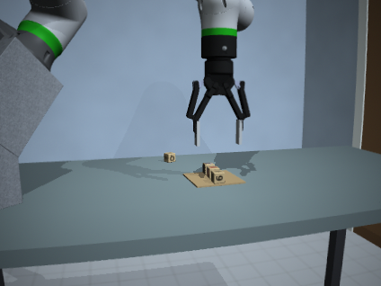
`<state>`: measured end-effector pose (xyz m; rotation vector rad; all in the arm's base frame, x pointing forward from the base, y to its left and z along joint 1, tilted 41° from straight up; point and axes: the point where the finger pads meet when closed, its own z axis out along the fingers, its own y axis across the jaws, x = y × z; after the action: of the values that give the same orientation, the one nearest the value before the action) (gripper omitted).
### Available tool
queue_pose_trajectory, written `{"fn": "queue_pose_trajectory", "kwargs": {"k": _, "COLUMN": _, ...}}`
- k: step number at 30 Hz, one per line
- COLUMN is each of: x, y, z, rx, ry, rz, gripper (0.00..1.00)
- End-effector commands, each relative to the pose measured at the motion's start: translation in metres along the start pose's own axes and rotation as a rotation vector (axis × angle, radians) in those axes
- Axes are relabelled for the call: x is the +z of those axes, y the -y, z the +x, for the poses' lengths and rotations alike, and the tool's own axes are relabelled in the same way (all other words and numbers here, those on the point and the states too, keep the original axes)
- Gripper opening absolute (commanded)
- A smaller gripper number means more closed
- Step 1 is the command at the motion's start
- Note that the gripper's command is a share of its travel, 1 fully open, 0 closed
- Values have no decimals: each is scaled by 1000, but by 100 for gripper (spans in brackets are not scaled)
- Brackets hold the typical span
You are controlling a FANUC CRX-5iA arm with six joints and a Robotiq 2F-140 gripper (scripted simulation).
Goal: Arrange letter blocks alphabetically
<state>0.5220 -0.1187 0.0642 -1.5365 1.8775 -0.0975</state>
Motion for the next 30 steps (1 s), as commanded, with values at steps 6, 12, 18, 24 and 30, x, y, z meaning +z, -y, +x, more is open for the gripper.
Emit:
{"fn": "queue_pose_trajectory", "kwargs": {"k": 6, "x": 0, "y": 0, "z": 0, "rx": 0, "ry": 0, "rz": 0, "gripper": 100}}
{"fn": "queue_pose_trajectory", "kwargs": {"k": 12, "x": 0, "y": 0, "z": 0, "rx": 0, "ry": 0, "rz": 0, "gripper": 100}}
{"fn": "queue_pose_trajectory", "kwargs": {"k": 18, "x": -2, "y": 0, "z": 0, "rx": 0, "ry": 0, "rz": 0, "gripper": 100}}
{"fn": "queue_pose_trajectory", "kwargs": {"k": 24, "x": -18, "y": 0, "z": 0, "rx": 0, "ry": 0, "rz": 0, "gripper": 100}}
{"fn": "queue_pose_trajectory", "kwargs": {"k": 30, "x": -34, "y": 0, "z": 0, "rx": 0, "ry": 0, "rz": 0, "gripper": 100}}
